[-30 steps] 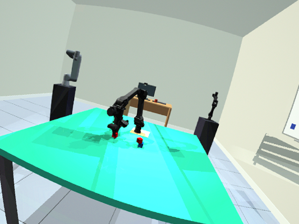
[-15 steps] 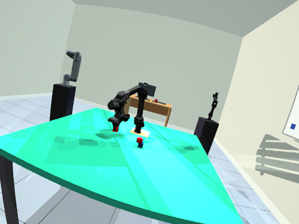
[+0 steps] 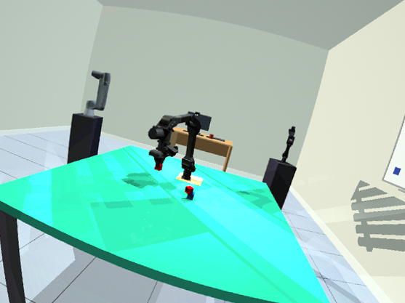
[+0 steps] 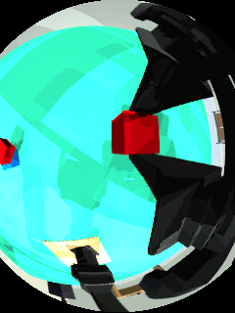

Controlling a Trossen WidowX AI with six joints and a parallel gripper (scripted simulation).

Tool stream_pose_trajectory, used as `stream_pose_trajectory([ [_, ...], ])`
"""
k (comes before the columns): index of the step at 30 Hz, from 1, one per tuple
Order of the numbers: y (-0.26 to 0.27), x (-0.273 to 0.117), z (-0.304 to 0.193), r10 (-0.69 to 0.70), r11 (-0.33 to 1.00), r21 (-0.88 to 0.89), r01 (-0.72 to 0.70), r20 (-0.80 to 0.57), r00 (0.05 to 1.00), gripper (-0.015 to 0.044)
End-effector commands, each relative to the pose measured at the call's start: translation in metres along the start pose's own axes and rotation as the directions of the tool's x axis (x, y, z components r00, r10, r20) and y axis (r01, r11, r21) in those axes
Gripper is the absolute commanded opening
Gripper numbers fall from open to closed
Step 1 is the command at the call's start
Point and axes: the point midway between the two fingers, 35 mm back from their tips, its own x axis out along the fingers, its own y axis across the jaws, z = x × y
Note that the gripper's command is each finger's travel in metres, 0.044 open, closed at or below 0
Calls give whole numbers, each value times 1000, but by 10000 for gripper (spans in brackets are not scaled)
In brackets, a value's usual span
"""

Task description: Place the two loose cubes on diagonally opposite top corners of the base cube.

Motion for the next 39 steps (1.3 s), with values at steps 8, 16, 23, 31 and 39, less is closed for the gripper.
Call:
stream_pose_trajectory([
  [8,-3,-6,17,-9,986,165,9,0,1000,105],
  [16,-5,-5,39,-16,930,367,12,9,1000,105],
  [23,-7,-4,59,-20,848,530,9,16,1000,105],
  [31,-6,-3,81,-21,720,694,0,22,1000,105],
  [39,-4,-2,103,-17,564,826,-9,22,1000,105],
])
